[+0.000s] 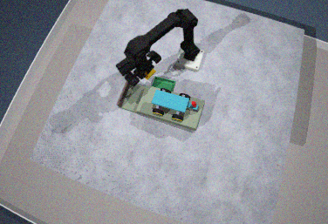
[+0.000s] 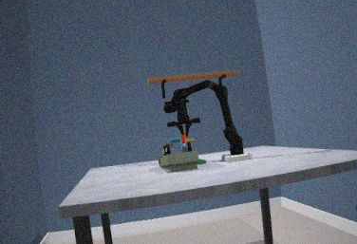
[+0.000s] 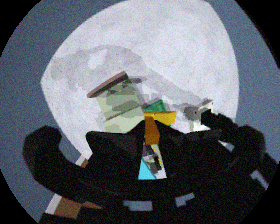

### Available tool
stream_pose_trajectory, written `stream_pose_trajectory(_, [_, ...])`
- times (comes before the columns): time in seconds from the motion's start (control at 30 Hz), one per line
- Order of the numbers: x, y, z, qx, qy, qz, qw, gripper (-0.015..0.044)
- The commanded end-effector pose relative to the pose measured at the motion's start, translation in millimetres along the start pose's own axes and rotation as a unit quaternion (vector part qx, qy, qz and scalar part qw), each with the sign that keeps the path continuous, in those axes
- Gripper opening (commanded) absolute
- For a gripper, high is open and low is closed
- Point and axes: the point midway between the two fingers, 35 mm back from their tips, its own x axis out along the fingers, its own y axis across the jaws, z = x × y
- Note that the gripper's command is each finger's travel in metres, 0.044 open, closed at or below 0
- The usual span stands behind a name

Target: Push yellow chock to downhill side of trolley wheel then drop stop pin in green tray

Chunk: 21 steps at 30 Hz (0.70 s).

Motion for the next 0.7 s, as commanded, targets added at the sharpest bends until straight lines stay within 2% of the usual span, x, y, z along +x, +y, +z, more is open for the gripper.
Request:
stream_pose_trajectory(0.0, [-0.4,1.9,0.3,0.079,0.007,-0.004,0.997,0.0000])
stream_pose_trajectory(0.33, [-0.3,2.1,1.2,0.258,0.017,-0.013,0.966,0.0000])
stream_pose_trajectory(0.67, [-0.3,2.3,2.1,0.429,0.025,-0.025,0.903,0.0000])
